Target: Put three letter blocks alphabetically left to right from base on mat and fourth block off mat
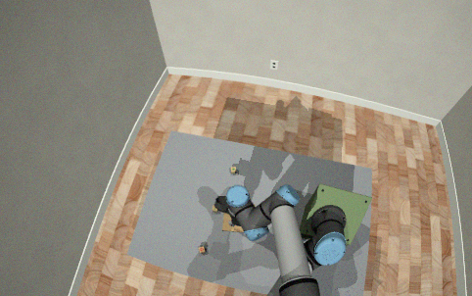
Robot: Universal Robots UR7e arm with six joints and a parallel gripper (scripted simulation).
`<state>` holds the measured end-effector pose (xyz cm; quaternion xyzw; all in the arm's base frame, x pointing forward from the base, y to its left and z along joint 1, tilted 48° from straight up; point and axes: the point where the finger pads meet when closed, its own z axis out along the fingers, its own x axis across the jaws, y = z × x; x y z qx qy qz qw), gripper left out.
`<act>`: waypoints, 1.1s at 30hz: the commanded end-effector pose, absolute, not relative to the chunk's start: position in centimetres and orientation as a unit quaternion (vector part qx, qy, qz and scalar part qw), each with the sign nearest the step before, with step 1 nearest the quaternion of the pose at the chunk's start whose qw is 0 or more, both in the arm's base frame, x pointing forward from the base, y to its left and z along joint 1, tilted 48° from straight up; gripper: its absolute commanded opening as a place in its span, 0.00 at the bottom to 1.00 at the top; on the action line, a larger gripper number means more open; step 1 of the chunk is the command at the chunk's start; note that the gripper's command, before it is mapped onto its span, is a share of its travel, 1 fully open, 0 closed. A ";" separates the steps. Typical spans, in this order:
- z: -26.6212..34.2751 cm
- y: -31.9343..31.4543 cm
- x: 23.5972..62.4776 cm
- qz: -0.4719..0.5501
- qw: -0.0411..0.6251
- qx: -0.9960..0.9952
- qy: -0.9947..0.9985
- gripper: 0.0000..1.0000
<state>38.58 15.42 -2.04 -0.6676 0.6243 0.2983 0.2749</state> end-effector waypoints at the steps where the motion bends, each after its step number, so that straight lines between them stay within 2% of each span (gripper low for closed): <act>1: -2.0 15.4 38.6 0.298 0.275 -0.668 0.624 1.00; 33: -3.5 17.0 38.5 0.298 0.275 -0.668 0.624 1.00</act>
